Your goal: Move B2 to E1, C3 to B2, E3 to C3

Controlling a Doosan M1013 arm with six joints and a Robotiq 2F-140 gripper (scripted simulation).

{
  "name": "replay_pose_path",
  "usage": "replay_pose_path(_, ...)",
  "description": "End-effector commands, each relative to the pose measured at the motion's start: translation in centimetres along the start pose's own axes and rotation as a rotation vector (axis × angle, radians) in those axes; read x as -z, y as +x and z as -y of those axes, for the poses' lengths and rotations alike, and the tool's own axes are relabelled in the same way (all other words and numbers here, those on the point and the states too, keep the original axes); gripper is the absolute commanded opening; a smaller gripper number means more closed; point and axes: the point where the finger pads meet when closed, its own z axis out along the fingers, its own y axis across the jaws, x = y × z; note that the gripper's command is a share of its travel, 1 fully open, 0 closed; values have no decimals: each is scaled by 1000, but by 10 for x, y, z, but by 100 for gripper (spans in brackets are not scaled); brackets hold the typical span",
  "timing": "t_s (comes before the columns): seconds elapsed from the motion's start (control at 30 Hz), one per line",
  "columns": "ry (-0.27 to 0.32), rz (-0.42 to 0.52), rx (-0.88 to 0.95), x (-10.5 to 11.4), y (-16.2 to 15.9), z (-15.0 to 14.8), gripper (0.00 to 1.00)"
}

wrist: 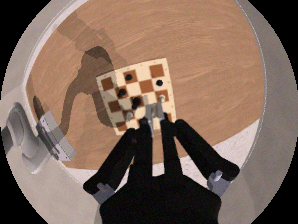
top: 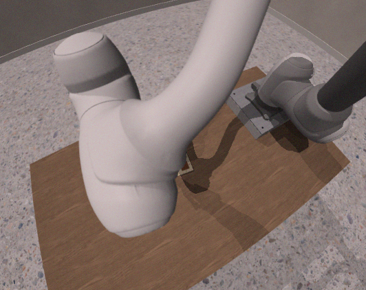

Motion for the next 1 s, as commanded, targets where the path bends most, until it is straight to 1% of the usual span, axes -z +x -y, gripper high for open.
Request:
replay_pose_path(0.0, 1, 1, 4, 0, 42, -15, 0)
replay_pose_path(0.03, 1, 1, 5, 0, 58, -19, 0)
replay_pose_path(0.1, 1, 1, 6, 0, 67, -21, 0)
replay_pose_path(0.63, 1, 1, 6, -3, 67, -21, 0)
replay_pose_path(0.8, 1, 1, 6, -14, 67, -21, 0)
replay_pose_path(0.97, 1, 1, 6, -36, 67, -21, 0)
